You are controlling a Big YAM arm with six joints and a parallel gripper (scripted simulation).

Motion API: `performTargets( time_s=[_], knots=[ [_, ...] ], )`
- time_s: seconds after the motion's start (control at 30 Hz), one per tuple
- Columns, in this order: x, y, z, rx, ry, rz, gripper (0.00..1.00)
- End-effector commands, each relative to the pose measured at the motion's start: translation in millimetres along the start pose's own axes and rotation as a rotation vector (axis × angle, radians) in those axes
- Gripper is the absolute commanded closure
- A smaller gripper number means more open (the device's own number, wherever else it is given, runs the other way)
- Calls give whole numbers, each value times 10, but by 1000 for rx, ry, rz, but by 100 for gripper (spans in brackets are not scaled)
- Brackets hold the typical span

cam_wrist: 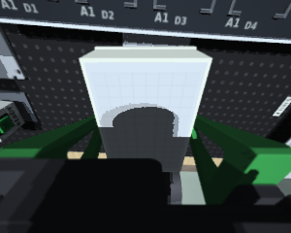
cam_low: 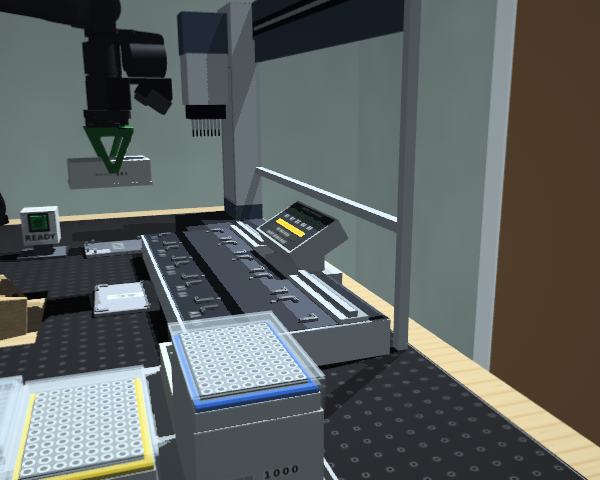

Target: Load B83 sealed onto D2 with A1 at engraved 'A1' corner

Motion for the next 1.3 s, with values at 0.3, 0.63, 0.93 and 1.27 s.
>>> performTargets(
  time_s=[0.3,0.63,0.93,1.27],
  knots=[
    [588,153,-266,-72,37,65,100],
    [740,109,-324,-79,48,89,100],
    [794,95,-296,-67,45,67,100],
    [794,95,-296,-67,45,67,100]
  ],
)
Point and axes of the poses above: the point where the finger pads meet when closed, its own z axis out along the fingers, its own x axis across the jaws, y = z × x, the point moved 4 cm from there along -z, back along the fingers, and after that the axes turned 8 degrees about z, right-handed, at the moved point
